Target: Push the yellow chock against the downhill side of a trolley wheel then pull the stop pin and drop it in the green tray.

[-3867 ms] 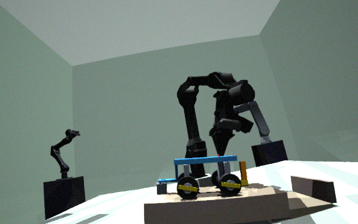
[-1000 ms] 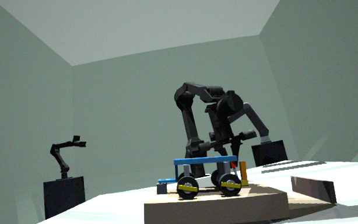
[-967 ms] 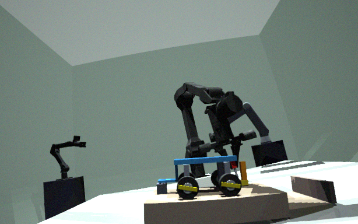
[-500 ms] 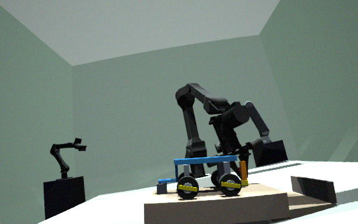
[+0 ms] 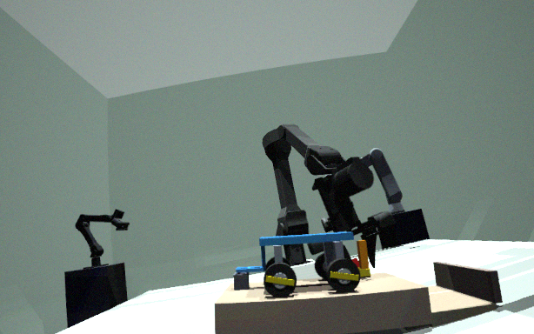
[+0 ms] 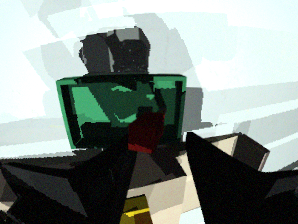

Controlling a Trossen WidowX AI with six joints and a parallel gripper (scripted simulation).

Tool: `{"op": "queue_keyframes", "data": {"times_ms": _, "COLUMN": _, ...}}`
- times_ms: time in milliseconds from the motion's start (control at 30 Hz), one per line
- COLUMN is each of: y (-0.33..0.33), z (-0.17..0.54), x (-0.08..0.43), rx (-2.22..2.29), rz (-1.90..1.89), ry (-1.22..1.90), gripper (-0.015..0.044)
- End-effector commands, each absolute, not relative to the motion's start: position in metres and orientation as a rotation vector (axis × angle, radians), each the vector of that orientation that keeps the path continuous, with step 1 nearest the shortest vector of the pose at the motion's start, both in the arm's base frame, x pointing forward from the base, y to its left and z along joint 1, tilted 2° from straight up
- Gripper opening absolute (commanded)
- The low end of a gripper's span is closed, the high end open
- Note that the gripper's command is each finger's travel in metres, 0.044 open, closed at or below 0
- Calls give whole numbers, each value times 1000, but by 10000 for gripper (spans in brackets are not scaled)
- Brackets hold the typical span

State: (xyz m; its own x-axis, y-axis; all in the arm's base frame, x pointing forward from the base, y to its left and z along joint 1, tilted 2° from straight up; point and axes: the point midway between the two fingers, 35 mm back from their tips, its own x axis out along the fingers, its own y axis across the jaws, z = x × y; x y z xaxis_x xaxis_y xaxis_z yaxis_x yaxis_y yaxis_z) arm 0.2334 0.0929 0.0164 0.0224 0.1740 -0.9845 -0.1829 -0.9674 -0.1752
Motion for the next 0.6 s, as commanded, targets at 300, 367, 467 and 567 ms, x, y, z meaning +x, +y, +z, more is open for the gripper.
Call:
{"op": "queue_keyframes", "data": {"times_ms": 300, "y": 84, "z": 13, "x": 232, "rx": -2041, "rz": 2042, "ry": 2, "gripper": 190}}
{"op": "queue_keyframes", "data": {"times_ms": 367, "y": 83, "z": 13, "x": 232, "rx": -2041, "rz": 2042, "ry": 3, "gripper": 190}}
{"op": "queue_keyframes", "data": {"times_ms": 467, "y": 81, "z": 12, "x": 232, "rx": -2041, "rz": 2043, "ry": 3, "gripper": 190}}
{"op": "queue_keyframes", "data": {"times_ms": 567, "y": 79, "z": 11, "x": 232, "rx": -2041, "rz": 2043, "ry": 3, "gripper": 190}}
